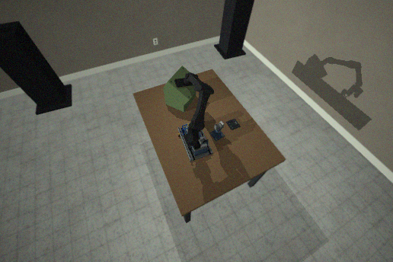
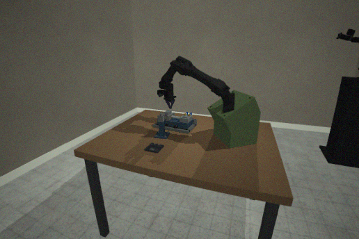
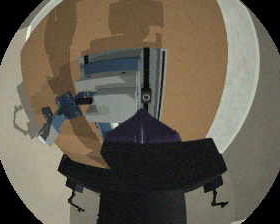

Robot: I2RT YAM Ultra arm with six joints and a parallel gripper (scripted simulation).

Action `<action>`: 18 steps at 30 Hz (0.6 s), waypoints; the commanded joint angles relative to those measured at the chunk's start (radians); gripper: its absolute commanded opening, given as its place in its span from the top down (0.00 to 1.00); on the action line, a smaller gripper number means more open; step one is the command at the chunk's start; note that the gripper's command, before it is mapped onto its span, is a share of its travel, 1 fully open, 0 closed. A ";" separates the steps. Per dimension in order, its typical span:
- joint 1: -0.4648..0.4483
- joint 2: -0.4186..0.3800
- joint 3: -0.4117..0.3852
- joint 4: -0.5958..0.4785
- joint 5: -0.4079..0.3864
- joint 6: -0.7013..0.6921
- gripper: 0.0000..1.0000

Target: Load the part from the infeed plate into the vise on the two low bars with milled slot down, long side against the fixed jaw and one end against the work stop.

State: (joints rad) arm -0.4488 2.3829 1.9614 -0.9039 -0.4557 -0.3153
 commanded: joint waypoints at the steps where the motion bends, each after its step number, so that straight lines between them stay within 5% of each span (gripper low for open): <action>1: -0.017 0.011 -0.018 0.035 0.006 0.011 1.00; 18: -0.012 0.006 -0.003 0.049 0.005 0.014 1.00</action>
State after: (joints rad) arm -0.4446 2.3962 1.9575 -0.8757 -0.4530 -0.3069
